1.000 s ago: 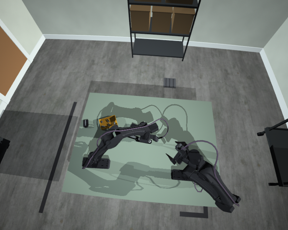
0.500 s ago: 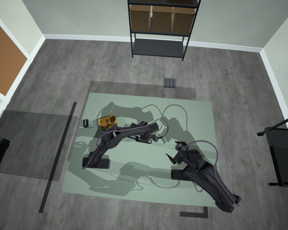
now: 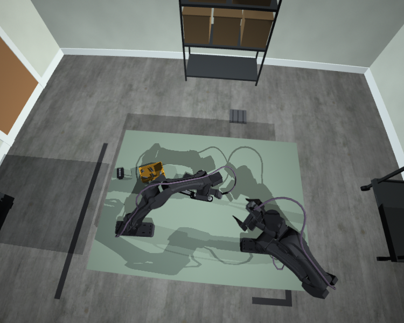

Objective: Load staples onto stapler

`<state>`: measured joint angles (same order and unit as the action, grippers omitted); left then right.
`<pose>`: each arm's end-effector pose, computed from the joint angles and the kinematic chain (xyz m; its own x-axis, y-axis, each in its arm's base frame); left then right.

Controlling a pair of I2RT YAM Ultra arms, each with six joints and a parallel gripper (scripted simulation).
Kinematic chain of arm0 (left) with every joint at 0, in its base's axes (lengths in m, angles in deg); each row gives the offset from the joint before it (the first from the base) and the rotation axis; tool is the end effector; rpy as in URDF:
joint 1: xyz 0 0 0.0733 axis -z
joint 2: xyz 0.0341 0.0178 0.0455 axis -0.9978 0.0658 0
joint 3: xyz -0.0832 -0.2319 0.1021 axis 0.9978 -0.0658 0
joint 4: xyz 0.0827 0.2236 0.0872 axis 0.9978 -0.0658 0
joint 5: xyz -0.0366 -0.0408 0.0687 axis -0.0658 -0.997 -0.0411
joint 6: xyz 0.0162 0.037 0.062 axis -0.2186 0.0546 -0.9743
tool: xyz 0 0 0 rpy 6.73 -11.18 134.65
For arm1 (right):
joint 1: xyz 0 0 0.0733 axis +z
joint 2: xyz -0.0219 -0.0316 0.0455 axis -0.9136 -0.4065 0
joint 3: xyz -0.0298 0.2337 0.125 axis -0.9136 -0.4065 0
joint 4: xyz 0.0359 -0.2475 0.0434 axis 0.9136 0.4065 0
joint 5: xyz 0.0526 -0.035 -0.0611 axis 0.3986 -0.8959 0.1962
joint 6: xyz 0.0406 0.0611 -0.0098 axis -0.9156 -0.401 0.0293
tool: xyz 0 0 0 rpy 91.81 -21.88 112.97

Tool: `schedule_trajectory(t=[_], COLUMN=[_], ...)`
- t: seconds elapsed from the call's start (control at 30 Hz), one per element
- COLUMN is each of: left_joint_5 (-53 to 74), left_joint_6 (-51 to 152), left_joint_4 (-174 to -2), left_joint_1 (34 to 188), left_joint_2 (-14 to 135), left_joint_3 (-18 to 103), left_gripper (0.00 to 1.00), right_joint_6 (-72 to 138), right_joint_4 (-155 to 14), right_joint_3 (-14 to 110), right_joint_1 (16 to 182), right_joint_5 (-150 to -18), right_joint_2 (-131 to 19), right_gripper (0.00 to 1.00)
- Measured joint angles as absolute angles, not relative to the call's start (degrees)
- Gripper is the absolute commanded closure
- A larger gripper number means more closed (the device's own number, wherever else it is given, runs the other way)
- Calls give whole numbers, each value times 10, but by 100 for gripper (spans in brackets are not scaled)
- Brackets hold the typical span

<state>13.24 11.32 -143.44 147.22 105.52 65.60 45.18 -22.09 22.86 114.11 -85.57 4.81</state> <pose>0.2003 -0.3583 0.1076 0.1477 0.9889 0.0184 0.9890 -0.1477 -0.0048 0.0595 0.0721 0.3106 -0.1560 -0.4840 -0.8610 -0.8214 0.5477 -0.1591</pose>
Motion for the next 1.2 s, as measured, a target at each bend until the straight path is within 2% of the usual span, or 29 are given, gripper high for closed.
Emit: schedule_trajectory(t=[1.2], left_joint_5=[132], left_joint_6=[114], left_joint_4=[-1412], left_joint_1=[1472], left_joint_2=[1054], left_joint_3=[641], left_gripper=[94], right_joint_6=[452], right_joint_4=[-221], right_joint_3=[229], right_joint_1=[1141], right_joint_5=[-856], right_joint_2=[48], right_gripper=[0])
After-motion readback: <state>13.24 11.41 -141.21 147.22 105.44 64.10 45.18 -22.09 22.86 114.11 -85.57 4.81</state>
